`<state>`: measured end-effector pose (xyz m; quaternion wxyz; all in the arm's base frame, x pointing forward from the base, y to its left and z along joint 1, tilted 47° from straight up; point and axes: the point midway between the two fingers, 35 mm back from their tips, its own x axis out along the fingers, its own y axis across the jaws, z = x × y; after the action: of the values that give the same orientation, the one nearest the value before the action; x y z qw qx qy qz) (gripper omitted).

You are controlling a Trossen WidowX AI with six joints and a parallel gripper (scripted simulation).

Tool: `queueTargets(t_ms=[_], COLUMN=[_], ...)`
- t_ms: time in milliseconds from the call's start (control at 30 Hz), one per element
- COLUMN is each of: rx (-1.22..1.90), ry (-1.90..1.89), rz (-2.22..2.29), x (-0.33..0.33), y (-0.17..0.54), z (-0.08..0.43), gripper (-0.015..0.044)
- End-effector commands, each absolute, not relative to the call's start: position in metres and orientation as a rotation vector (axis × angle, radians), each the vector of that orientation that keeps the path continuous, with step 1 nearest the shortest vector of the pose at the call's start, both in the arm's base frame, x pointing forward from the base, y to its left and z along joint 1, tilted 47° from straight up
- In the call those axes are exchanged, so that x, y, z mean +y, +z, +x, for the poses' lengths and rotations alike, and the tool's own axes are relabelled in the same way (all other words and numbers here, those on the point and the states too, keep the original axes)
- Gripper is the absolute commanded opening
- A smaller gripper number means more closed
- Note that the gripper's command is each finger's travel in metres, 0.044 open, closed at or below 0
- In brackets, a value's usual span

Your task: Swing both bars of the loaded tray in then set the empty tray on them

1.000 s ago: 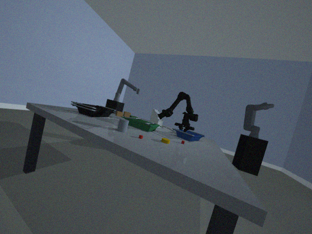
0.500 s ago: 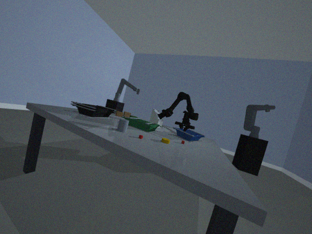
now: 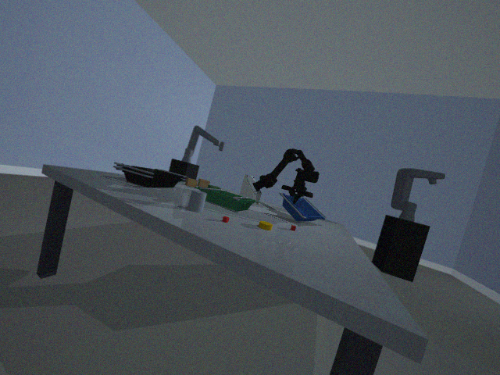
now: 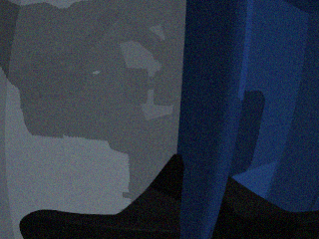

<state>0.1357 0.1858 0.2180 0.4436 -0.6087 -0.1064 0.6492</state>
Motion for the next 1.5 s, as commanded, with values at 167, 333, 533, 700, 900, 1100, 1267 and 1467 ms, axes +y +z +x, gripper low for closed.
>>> queueTargets(t_ms=[167, 333, 533, 700, 900, 1100, 1267, 1467], rx=[-0.301, -0.297, -0.297, -0.299, -0.299, -0.299, -0.299, -0.299], ry=[1.589, 1.593, 1.592, 1.589, 1.589, 1.589, 1.589, 1.589], rz=[-1.518, -1.523, -1.521, -1.518, -1.518, -1.518, -1.518, -1.518], x=[0.179, 0.165, 0.148, 0.142, 0.142, 0.142, 0.142, 0.142], y=[0.235, 0.250, 0.271, 0.280, 0.280, 0.280, 0.280, 0.280], z=[0.135, 0.134, 0.131, 0.128, 0.128, 0.128, 0.128, 0.128], gripper=[0.0000, 0.0000, 0.0000, 0.0000, 0.0000, 0.0000, 0.0000, 0.0000])
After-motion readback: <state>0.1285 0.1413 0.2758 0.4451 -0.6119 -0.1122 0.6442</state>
